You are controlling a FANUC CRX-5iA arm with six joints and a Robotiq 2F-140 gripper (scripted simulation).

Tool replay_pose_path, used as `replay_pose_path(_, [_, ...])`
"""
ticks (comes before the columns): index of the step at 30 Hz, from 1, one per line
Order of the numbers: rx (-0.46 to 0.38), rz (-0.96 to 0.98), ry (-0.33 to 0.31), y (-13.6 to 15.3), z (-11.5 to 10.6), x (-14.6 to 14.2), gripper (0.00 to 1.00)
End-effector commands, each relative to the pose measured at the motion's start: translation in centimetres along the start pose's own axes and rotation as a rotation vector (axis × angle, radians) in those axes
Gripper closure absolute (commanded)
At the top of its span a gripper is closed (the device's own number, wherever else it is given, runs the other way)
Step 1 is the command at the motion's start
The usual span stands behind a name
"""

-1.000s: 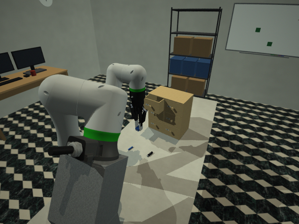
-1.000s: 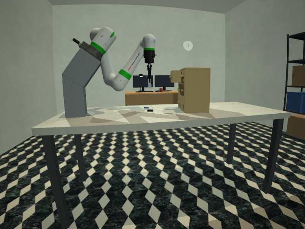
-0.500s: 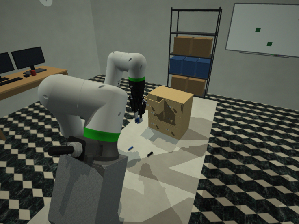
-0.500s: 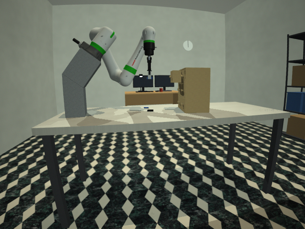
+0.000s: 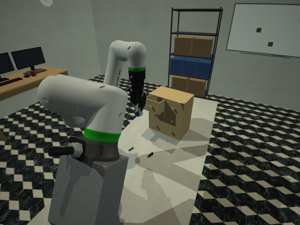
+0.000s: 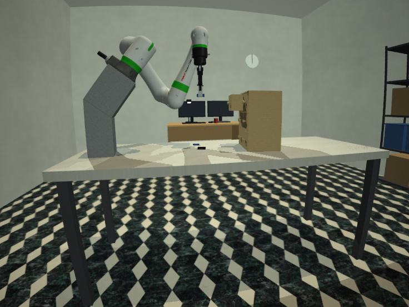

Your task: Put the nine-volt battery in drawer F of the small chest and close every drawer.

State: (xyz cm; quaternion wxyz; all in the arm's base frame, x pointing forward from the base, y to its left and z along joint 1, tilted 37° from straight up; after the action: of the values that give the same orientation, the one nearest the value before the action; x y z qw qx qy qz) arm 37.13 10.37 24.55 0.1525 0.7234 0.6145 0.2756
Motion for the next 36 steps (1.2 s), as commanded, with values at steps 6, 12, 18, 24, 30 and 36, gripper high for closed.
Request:
replay_pose_path(6, [-0.002, -0.001, -0.003, 0.0, -2.7, 0.0, 0.86])
replay_pose_path(12, [-0.002, -0.001, -0.003, 0.0, -3.3, 0.0, 0.86])
replay_pose_path(18, [-0.002, -0.001, -0.003, 0.0, -3.7, 0.0, 0.86])
replay_pose_path(24, [-0.002, -0.001, -0.003, 0.0, -3.7, 0.0, 0.86])
replay_pose_path(30, [-0.006, -0.001, -0.003, 0.0, -3.7, 0.0, 0.86])
replay_pose_path(36, [-0.06, -0.002, 0.0, -0.4, -3.7, 0.0, 0.86])
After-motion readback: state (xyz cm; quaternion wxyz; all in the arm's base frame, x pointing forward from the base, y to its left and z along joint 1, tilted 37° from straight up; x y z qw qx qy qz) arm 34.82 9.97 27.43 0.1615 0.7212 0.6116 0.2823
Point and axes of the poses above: the point where the finger pads meet when closed, its own z axis out along the fingers, its own x axis across the jaws, y = z × x, the point moved 5 cm from there along -z, back along the fingers, and after that the axes turned 3 degrees about z, right-handed, at the moved point
